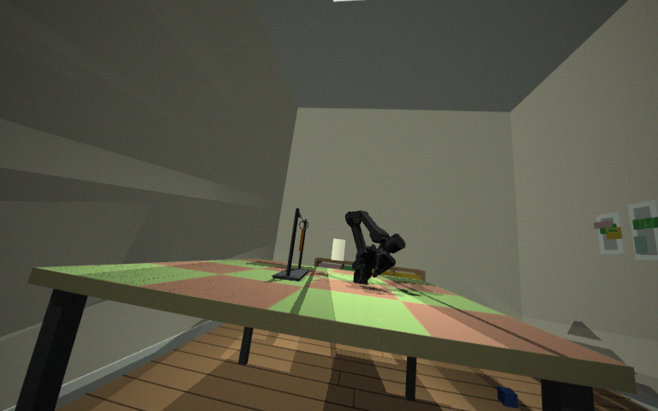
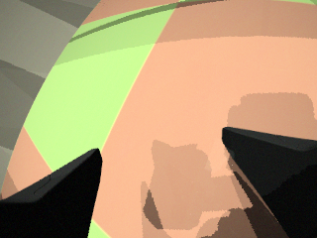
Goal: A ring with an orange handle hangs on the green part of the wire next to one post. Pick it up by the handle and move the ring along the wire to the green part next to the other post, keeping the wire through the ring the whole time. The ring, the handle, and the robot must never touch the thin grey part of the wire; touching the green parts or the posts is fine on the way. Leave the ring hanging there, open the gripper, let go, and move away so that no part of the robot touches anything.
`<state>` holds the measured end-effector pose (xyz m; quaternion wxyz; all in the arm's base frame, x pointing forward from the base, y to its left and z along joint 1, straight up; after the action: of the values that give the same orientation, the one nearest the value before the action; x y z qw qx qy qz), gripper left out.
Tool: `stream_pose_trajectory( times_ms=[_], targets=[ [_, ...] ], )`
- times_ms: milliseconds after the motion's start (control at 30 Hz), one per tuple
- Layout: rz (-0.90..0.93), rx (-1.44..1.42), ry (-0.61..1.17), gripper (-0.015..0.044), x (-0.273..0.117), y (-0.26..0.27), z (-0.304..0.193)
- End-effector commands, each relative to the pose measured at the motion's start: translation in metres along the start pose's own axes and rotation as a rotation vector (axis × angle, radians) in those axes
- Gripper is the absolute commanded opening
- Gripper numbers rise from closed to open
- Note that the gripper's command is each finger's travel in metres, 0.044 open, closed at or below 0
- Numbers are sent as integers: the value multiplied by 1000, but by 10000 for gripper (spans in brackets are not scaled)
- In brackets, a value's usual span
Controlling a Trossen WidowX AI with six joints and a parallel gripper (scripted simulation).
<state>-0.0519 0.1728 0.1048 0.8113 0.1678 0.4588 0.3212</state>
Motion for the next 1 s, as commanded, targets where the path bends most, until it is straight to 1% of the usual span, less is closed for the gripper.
stream_pose_trajectory(
  times_ms=[0,267,633,967],
  targets=[
    [-1,1,0,374,0,0,0],
    [-63,92,-8,164,20,3,16],
    [-143,203,-43,160,53,0,54],
    [-192,263,-81,160,78,-13,98]
  ],
)
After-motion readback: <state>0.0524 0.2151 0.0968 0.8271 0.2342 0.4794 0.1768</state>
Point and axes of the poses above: the point midway between the two fingers, 35 mm back from their tips, its own x axis out along the fingers, its own y axis across the jaws, z = x × y, the point moved 6 cm from there along -x, back along the fingers, and after that the axes turned 12 degrees about x, right-handed, at the moved point
